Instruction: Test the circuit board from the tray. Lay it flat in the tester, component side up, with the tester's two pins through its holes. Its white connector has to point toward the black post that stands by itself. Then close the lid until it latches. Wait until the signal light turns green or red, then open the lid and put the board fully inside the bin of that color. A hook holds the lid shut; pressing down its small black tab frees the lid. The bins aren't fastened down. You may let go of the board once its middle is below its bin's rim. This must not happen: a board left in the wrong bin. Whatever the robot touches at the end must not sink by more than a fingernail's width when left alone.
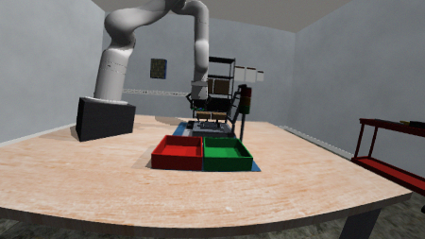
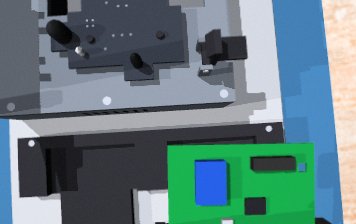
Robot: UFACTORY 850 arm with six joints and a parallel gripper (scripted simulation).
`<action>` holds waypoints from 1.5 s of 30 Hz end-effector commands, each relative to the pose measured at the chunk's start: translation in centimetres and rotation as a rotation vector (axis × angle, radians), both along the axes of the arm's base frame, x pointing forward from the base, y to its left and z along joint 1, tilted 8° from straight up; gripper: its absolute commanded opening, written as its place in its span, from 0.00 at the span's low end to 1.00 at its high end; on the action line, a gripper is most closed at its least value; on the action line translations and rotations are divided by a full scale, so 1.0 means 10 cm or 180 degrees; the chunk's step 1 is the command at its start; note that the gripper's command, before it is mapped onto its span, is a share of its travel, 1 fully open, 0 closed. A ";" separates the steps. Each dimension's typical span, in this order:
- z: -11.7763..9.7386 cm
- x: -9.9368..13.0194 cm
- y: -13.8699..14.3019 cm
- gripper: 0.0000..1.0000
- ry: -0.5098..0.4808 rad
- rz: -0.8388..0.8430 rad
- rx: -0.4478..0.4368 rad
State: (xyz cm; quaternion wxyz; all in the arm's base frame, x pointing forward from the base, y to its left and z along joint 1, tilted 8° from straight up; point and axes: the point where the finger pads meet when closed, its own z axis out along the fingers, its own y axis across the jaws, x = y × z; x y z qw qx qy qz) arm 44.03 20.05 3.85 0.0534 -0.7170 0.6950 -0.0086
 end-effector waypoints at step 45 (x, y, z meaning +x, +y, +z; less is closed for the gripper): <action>0.00 0.03 -0.05 0.79 -0.0008 0.0169 0.0155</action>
